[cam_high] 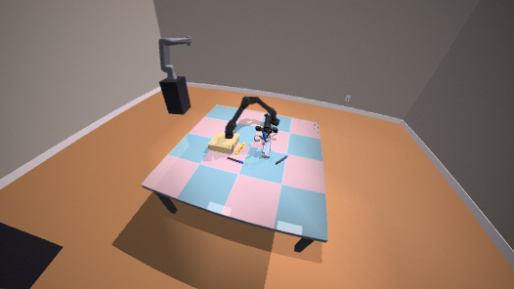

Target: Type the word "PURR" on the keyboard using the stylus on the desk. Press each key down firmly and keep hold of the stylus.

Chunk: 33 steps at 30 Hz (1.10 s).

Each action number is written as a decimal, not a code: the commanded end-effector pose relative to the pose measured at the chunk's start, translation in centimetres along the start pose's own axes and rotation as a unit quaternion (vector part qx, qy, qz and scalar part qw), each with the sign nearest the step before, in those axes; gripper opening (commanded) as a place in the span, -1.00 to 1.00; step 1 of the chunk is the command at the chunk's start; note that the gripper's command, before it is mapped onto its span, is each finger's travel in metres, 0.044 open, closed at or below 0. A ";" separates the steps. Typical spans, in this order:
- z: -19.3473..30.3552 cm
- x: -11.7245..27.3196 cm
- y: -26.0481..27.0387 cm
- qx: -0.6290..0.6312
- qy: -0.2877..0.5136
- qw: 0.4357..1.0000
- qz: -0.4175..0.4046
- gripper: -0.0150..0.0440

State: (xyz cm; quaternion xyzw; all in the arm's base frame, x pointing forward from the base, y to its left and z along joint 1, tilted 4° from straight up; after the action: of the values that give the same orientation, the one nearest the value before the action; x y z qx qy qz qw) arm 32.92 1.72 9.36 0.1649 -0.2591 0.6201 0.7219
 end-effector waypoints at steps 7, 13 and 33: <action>-0.6 1.0 -0.3 0.110 0.017 0.994 0.019 -0.49; -1.7 0.3 -0.1 0.110 0.017 0.994 0.019 -0.49; -3.8 -0.9 0.0 0.110 0.017 0.994 0.019 -0.22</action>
State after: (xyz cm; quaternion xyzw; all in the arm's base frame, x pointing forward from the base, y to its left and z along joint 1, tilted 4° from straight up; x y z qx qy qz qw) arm 33.36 3.12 5.95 0.2283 -0.1808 0.6607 0.6919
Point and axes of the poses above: the point midway between the two fingers, 35 mm back from their tips, its own x axis back along the fingers, its own y axis across the jaws, z = x × y, the point moved 5 cm from there along x, back along the fingers, and after that the axes turned 3 degrees about x, right-handed, at the moved point
